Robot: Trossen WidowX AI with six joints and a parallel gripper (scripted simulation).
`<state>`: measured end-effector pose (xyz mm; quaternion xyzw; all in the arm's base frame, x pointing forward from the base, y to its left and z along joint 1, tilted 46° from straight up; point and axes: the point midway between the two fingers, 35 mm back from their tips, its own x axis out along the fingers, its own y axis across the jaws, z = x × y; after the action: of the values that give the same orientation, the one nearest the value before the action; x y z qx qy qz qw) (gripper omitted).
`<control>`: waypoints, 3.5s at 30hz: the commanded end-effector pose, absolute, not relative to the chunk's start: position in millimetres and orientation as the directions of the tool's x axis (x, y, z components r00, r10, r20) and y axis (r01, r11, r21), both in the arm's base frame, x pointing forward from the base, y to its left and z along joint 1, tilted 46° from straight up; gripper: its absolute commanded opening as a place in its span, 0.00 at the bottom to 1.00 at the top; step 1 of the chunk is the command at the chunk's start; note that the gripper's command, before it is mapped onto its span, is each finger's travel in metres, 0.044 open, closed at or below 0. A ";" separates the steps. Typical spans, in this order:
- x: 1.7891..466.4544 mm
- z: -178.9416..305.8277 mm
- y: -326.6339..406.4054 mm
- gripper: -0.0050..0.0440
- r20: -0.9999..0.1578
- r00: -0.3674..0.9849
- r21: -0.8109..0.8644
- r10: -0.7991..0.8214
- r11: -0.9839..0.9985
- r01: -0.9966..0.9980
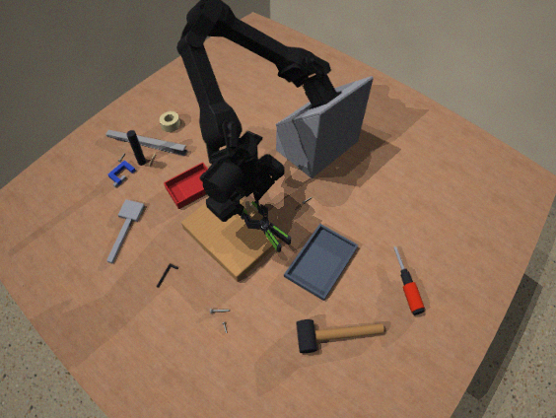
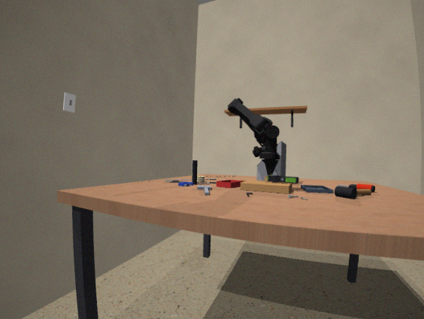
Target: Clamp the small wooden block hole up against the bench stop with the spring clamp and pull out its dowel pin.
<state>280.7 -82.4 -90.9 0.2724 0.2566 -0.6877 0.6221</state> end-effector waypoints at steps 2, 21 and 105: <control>280.2 -91.4 -83.1 0.55 -0.691 -0.078 -0.019 -0.719 -0.090 0.996; 280.2 -91.4 -83.1 0.27 -0.691 -0.078 -0.019 -0.719 -0.090 0.996; 280.5 -89.7 -81.1 0.10 -0.691 -0.078 -0.096 -0.719 -0.016 0.995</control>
<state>280.0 -81.8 -90.6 0.2189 0.3121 -0.6652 0.6420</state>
